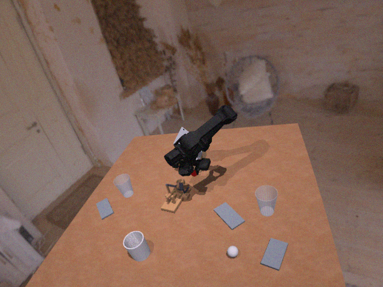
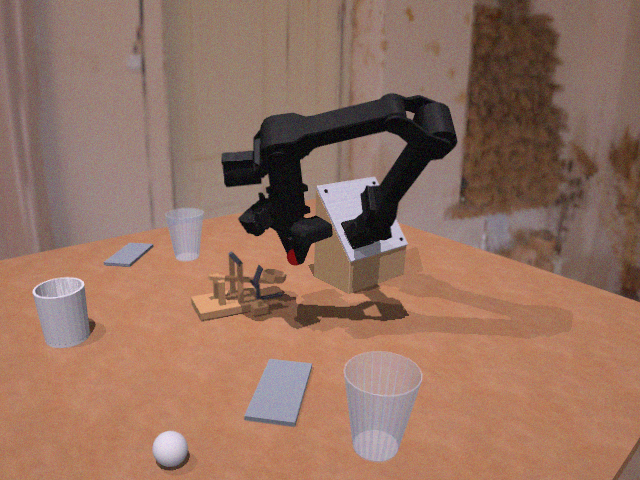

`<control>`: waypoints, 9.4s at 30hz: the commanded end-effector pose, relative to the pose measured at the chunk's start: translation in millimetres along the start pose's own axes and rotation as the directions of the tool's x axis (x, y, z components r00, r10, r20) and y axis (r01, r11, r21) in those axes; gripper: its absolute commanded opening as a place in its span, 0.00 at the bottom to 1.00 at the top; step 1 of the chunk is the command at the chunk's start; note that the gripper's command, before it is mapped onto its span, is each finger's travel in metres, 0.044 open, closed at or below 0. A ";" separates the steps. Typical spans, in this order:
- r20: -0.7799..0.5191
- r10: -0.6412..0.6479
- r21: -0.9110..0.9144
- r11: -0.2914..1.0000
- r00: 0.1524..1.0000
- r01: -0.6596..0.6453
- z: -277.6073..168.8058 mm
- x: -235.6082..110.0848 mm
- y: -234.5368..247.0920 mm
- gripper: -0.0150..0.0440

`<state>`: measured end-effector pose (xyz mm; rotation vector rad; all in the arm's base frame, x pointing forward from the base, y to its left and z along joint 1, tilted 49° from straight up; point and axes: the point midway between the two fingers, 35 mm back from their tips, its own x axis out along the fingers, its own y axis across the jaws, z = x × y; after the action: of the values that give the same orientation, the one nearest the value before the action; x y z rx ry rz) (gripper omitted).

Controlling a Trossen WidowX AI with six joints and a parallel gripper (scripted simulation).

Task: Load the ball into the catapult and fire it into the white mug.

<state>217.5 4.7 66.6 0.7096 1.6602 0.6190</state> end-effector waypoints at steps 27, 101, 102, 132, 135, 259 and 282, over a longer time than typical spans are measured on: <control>-0.182 0.058 0.081 0.996 0.982 -0.044 -0.3 32.0 -100.2 0.25; 0.633 -0.216 0.277 0.960 0.743 0.043 233.0 -150.6 -149.0 1.00; 0.657 -0.209 0.272 0.962 0.724 0.031 240.8 -156.8 -146.4 1.00; 0.772 -0.149 0.221 0.974 0.618 -0.042 279.9 -191.5 -127.1 0.73; 0.772 -0.149 0.221 0.974 0.618 -0.042 279.9 -191.5 -127.1 0.60; 0.059 -0.675 -0.984 0.087 0.735 0.158 10.8 53.3 -30.6 0.25; 0.057 -0.673 -0.984 0.089 0.737 0.157 13.3 91.5 -28.3 0.25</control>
<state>216.0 49.3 -13.3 -0.9705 1.3216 1.2269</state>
